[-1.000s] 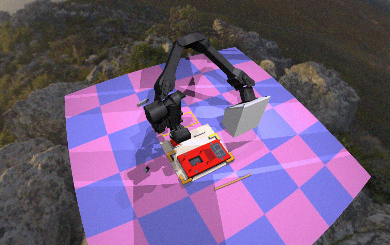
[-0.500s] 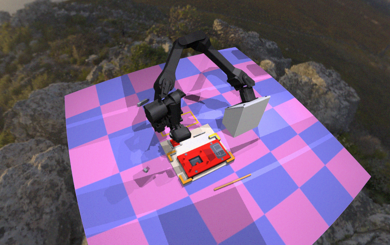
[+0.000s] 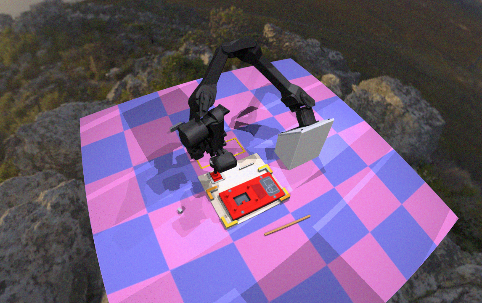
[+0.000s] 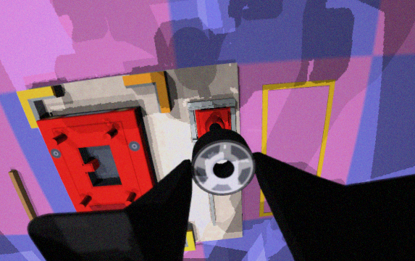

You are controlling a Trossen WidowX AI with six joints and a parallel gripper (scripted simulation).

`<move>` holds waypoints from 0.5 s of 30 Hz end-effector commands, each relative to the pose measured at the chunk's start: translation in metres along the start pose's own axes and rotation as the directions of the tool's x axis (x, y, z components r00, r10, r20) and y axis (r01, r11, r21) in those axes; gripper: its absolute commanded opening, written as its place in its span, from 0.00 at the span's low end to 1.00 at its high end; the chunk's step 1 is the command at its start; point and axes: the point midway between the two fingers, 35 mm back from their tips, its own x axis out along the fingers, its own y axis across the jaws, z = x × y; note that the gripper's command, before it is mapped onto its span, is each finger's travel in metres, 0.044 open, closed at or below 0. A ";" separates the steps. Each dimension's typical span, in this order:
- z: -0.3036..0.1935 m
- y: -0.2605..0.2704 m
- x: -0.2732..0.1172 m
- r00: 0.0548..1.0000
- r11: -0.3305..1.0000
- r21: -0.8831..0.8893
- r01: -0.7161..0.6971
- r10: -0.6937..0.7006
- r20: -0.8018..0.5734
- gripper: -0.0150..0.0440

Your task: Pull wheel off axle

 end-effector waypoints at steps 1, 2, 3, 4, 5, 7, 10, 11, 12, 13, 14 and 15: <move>0.000 0.000 -0.015 1.000 1.000 0.007 -0.006 0.006 0.005 0.25; 0.000 0.000 -0.018 1.000 1.000 0.007 -0.006 0.006 0.005 0.25; 0.000 0.000 -0.009 1.000 1.000 -0.001 0.000 0.000 0.003 0.25; -0.001 -0.001 -0.009 1.000 1.000 -0.001 -0.001 0.001 0.003 0.25; -0.002 -0.004 -0.009 1.000 1.000 -0.001 -0.001 0.001 0.003 0.25; -0.005 -0.012 -0.010 1.000 1.000 0.000 -0.002 0.002 0.003 0.25; -0.009 -0.022 -0.012 1.000 1.000 0.000 -0.003 0.003 0.003 0.25; -0.011 -0.026 -0.012 1.000 1.000 0.000 -0.003 0.003 0.003 0.25; -0.012 -0.029 -0.012 1.000 1.000 0.000 -0.003 0.003 0.003 0.25; -0.014 -0.032 -0.013 1.000 1.000 0.000 -0.004 0.004 0.003 0.25; -0.016 -0.036 -0.013 1.000 1.000 0.001 -0.004 0.004 0.003 0.25; -0.017 -0.039 -0.013 1.000 1.000 0.001 -0.004 0.004 0.003 0.25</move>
